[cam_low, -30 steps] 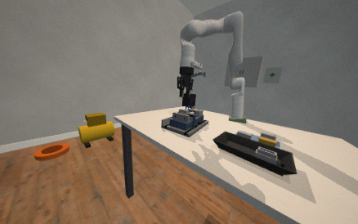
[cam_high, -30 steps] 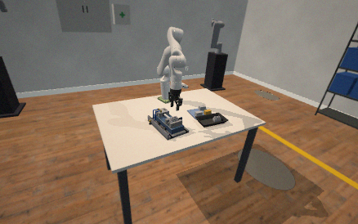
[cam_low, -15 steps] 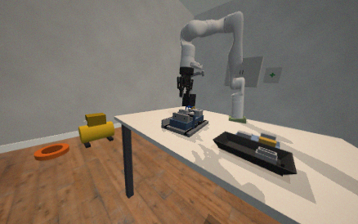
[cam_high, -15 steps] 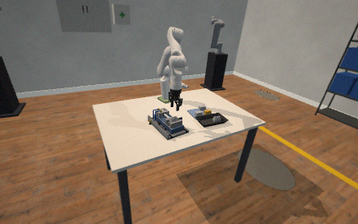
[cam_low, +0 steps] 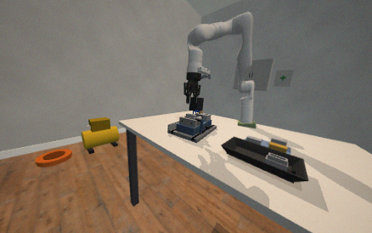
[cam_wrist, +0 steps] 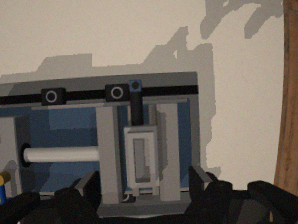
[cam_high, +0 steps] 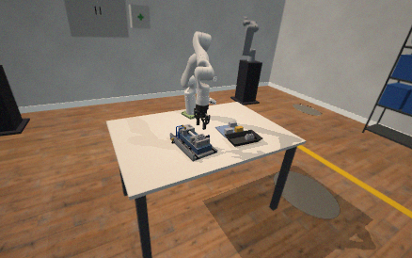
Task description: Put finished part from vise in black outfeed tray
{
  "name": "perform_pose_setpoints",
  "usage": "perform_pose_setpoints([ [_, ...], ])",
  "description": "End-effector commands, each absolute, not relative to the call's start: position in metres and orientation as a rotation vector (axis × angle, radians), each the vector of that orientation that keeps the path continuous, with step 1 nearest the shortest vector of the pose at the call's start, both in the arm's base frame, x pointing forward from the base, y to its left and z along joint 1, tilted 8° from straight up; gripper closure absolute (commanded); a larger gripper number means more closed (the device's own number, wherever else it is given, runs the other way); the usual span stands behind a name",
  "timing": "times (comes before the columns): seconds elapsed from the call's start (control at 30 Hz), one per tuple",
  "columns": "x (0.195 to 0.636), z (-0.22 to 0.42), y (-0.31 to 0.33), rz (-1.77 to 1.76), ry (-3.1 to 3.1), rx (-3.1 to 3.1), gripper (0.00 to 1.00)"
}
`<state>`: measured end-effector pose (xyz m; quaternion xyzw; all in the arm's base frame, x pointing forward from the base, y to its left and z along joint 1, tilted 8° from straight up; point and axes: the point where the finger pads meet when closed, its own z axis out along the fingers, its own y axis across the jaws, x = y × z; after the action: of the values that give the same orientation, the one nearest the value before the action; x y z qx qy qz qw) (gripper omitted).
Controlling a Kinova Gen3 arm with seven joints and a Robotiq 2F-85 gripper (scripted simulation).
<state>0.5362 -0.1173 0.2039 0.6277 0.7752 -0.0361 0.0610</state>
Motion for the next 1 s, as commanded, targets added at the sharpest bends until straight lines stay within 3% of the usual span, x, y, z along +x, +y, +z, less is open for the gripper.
perform_pose_setpoints([
  [0.0,0.535,0.199,-0.118,-0.113,2.346,1.902,0.33],
  [0.97,0.536,0.157,-0.124,-0.113,2.346,1.902,0.33],
])
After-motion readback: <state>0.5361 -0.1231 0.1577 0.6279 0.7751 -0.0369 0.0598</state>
